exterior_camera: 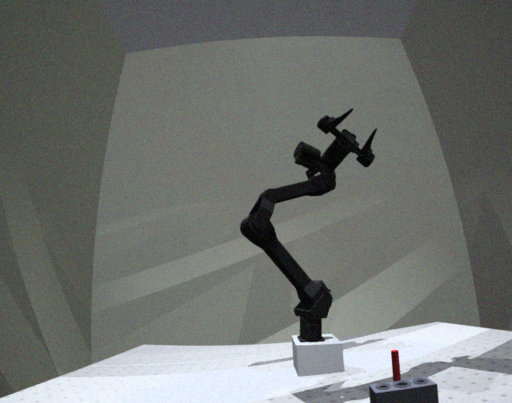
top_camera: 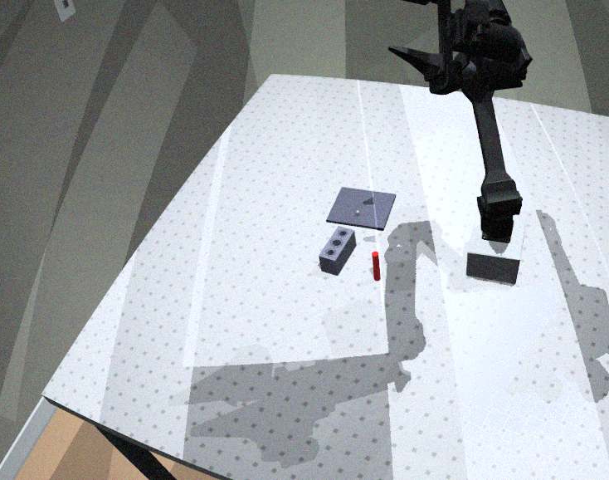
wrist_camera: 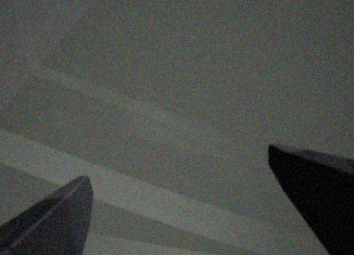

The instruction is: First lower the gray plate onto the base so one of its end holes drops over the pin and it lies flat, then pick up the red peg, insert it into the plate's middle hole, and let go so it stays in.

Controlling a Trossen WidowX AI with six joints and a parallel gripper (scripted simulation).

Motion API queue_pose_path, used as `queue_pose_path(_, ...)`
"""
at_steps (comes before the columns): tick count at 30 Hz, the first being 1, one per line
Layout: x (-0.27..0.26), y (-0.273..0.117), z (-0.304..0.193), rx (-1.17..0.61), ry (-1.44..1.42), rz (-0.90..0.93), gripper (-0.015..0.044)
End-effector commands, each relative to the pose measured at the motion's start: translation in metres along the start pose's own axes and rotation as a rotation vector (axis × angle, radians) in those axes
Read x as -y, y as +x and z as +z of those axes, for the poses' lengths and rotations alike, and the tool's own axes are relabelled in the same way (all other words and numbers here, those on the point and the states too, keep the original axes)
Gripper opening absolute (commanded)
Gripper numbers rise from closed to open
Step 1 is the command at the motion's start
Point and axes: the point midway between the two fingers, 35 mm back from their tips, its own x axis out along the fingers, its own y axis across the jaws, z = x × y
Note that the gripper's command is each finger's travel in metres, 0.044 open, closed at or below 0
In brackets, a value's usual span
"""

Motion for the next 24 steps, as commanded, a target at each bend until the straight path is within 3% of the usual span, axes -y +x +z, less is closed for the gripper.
queue_pose_path(1, 0.0, 0.0, 0.0, 0.0, 0.0, 0.0, 0.0426)
queue_pose_path(7, -0.016, 0.011, 0.017, 0.038, -0.132, -0.03, 0.044)
queue_pose_path(14, -0.075, 0.048, 0.032, 0.079, -0.423, 0.005, 0.044)
queue_pose_path(24, -0.173, 0.116, -0.033, -0.018, -0.74, 0.264, 0.044)
